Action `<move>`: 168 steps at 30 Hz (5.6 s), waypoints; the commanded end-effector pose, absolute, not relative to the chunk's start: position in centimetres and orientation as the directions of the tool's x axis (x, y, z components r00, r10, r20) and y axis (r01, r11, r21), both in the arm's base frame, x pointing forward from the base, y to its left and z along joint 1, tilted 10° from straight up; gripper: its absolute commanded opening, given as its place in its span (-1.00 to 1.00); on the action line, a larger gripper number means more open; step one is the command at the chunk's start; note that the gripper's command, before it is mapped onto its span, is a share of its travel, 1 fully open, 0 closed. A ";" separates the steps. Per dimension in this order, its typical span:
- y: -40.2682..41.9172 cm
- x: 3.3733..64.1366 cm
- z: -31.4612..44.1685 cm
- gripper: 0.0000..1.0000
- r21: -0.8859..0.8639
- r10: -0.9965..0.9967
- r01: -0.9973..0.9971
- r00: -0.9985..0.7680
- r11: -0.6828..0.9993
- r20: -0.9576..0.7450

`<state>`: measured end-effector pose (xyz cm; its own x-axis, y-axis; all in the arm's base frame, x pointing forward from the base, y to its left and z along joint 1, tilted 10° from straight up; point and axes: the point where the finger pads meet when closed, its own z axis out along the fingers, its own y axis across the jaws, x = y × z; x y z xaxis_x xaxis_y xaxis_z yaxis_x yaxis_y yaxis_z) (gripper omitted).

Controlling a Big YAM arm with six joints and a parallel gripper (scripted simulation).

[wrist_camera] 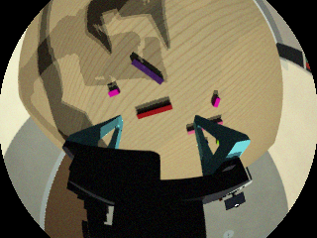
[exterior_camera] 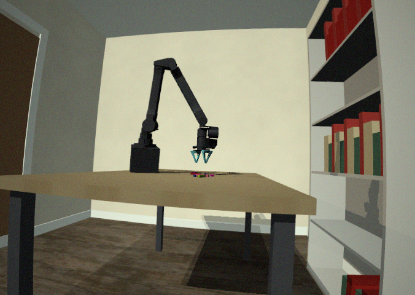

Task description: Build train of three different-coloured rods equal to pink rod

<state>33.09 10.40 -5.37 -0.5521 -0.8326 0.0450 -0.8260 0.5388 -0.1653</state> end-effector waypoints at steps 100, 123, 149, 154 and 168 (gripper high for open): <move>-1.6 38.8 -2.2 1.00 -0.119 0.029 0.049 -0.986 0.992 -0.161; -6.1 39.1 -0.9 1.00 -0.065 0.339 0.359 -0.917 0.931 -0.210; -7.4 38.7 -1.0 -0.53 -0.041 0.459 0.477 -0.863 0.878 -0.209; -7.4 38.7 -1.0 -0.53 -0.041 0.457 0.475 -0.864 0.879 -0.209; -7.4 38.7 -1.0 -0.53 -0.041 0.457 0.475 -0.864 0.879 -0.209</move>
<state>36.68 -7.49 -2.86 -0.8744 0.4585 -0.1587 0.4722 0.8794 -0.0612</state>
